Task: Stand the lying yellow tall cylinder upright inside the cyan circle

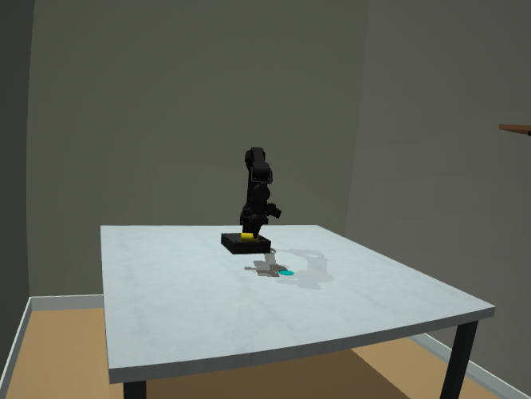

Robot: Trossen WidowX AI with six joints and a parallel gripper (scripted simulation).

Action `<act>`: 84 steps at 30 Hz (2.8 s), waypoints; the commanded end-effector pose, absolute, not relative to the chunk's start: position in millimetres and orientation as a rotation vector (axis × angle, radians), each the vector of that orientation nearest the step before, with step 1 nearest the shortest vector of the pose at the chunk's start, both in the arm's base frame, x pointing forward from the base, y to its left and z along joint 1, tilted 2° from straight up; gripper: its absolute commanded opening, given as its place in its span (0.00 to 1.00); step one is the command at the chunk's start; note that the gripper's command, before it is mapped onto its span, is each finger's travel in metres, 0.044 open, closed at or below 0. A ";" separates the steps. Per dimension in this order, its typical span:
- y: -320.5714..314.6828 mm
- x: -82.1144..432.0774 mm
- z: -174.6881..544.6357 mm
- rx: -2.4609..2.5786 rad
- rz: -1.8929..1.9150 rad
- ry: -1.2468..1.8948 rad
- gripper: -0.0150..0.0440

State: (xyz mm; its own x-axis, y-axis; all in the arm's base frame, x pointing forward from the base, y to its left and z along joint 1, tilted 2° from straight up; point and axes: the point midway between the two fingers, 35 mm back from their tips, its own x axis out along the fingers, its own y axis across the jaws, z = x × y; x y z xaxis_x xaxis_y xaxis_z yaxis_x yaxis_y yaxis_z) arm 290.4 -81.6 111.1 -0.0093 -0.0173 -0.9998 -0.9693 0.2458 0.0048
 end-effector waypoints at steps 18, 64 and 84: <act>-23.6 321.8 117.3 -0.834 0.829 1.420 0.43; 45.3 358.2 104.2 -0.510 0.618 1.367 0.43; 44.8 373.7 90.7 -0.403 0.608 1.246 0.43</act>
